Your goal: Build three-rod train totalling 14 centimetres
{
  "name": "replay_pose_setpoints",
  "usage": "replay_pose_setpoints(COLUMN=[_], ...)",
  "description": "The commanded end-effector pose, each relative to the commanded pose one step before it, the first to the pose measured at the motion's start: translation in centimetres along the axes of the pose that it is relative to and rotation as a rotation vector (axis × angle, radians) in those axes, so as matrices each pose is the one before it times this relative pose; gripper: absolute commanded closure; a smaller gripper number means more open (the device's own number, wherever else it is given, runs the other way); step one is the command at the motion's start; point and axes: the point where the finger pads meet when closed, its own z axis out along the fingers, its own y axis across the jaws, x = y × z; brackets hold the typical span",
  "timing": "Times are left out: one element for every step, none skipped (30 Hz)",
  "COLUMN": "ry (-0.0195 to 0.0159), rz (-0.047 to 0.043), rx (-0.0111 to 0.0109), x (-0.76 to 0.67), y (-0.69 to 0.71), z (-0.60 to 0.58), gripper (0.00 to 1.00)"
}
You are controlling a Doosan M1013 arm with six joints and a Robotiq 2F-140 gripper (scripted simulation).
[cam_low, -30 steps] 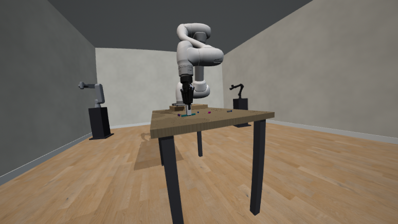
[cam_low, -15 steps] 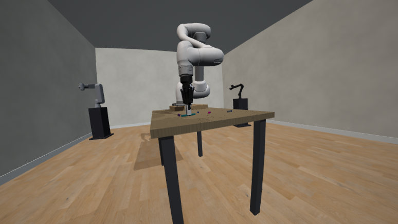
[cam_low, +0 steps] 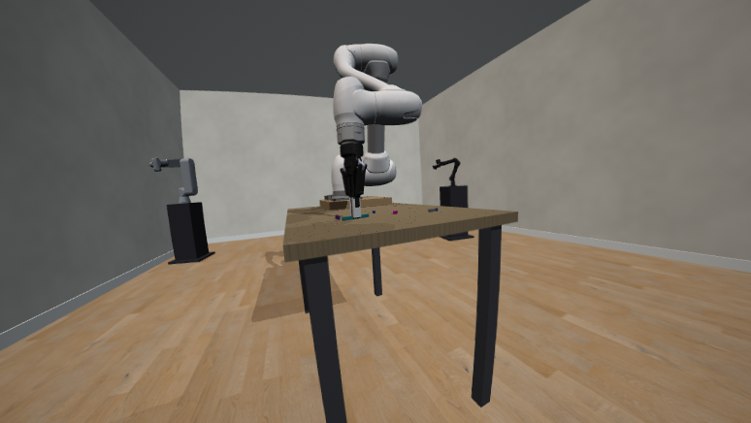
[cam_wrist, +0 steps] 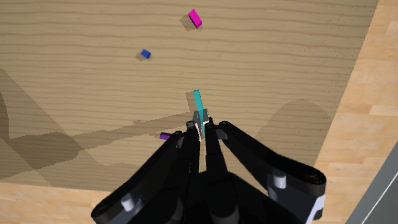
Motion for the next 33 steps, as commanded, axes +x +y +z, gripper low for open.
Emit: replay_pose_setpoints(ry=[0.00469,0.0,0.0,0.0,0.0,0.0,0.0,0.0,0.0,0.0,0.0,0.0,0.0,0.0,0.0,0.0,0.0,0.0,0.0,0.0,0.0,0.0,0.0,0.0,0.0,0.0,0.0,0.0,0.0,0.0,0.0,0.0,0.0], rz=[0.00197,0.0,0.0,0.0,0.0,0.0,0.0,0.0,0.0,0.0,0.0,0.0,0.0,0.0,0.0,0.0,0.0,0.0,0.0,0.0,0.0,0.0,0.0,0.0,0.0,0.0,0.0,0.0,0.0,0.0,0.0,0.0,0.0], rx=[0.00175,0.0,0.0,0.0,0.0,0.0,0.0,0.0,0.0,0.0,0.0,0.0,0.0,0.0,0.0,0.0,0.0,0.0,0.0,0.0,0.0,0.0,0.0,0.0,0.0,0.0,0.0,0.0,0.0,0.0,0.0,0.0,0.0], x=[0.117,0.0,0.0,0.0,0.0,0.0,0.0,0.0,0.0,0.0,0.0,0.0,0.0,0.0,0.0,0.0,0.0,0.0,0.0,0.0,0.0,0.0,0.0,0.0,0.0,0.0,0.0,0.0,0.0,0.0,0.0,0.0,0.0], y=[-0.175,0.0,0.0,0.0,0.0,0.0,0.0,0.0,0.0,0.0,0.0,0.0,0.0,0.0,0.0,0.0,0.001,0.0,0.0,0.0,0.0,0.0,0.0,0.0,0.0,0.0,0.0,0.0,0.0,0.0,0.0,0.0,0.0], z=[0.45,-0.006,-0.04,-0.099,-0.176,-0.263,-0.356,-0.449,-0.536,0.0,0.0,-0.614,-0.681,-0.731,-0.765,-0.778,-0.771,-0.741,-0.691,-0.619,-0.531,-0.43,-0.323,-0.218,-0.123,-0.05,0.0,0.0,-0.008,0.0,0.0,0.0,0.0], gripper=[0.97,0.97,0.97,0.97,0.97,0.97,0.97,0.97,0.97,0.97,0.97,0.97,0.97,0.97,0.97,0.97,0.97,0.97,0.97,0.97,0.97,0.97,0.97,0.97,0.97,0.97,0.97,0.97,0.97,0.97,0.97,0.97,0.97])
